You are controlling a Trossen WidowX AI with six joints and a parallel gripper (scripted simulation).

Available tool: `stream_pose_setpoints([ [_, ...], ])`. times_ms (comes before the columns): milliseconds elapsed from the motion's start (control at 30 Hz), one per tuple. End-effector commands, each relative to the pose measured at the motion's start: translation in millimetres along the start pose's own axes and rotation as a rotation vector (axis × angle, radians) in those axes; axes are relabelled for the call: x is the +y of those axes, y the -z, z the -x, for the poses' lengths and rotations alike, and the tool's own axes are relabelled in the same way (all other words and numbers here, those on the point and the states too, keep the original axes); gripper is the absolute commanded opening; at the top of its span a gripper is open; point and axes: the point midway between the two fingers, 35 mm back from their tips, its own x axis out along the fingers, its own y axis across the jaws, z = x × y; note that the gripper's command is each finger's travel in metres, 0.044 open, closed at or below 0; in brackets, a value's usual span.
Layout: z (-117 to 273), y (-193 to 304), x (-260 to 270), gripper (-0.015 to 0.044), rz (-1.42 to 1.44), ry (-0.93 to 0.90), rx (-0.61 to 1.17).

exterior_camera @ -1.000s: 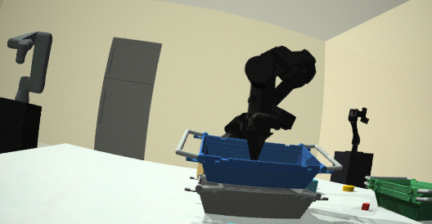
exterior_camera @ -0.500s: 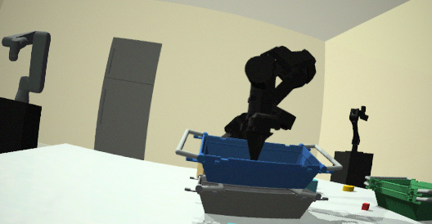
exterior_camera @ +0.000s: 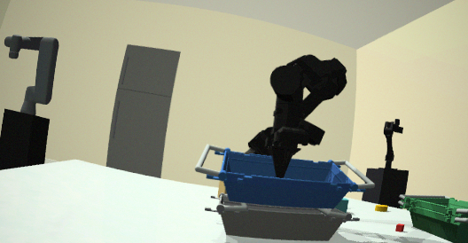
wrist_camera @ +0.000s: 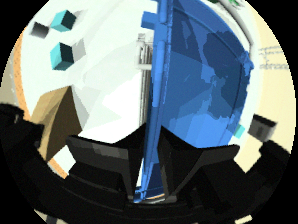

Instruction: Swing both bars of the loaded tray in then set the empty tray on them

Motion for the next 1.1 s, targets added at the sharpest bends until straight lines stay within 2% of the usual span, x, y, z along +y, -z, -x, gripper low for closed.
stream_pose_setpoints([
  [0, -5, -3, 4, 0.0, 0.004, -0.023, 0.003],
  [1067, -13, -4, 7, 0.0, 0.004, -0.023, 0.002],
])
